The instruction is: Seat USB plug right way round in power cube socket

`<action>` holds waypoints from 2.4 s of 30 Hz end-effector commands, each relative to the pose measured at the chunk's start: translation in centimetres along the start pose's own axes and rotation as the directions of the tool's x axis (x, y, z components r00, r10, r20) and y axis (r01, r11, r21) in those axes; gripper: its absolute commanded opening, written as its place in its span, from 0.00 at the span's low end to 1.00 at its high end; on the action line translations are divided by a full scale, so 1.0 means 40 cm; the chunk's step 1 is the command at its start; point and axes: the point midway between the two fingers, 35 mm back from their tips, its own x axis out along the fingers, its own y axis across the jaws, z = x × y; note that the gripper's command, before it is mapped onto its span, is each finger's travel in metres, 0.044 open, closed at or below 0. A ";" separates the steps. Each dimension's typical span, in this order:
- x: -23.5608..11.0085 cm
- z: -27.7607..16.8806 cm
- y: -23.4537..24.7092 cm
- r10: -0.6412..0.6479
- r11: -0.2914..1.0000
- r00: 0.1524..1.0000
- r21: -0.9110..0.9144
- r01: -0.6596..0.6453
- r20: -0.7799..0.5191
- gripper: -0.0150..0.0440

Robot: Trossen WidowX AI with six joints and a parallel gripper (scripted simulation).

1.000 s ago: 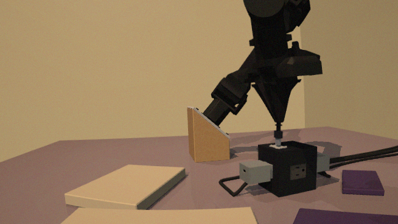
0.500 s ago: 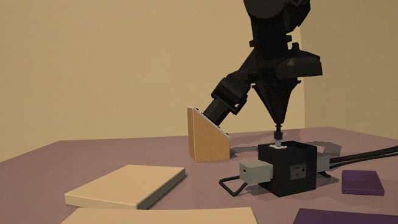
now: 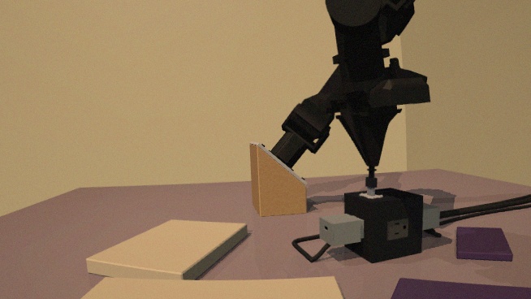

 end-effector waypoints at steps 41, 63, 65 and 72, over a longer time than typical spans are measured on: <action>0.014 -0.001 -0.001 -0.002 1.000 1.000 0.004 0.002 0.003 0.25; 0.020 -0.001 -0.001 -0.002 1.000 1.000 0.004 0.002 0.003 0.25; 0.021 -0.001 -0.001 -0.002 1.000 1.000 0.004 0.002 0.003 0.25; 0.023 -0.001 -0.001 -0.002 1.000 1.000 0.004 0.002 0.003 0.25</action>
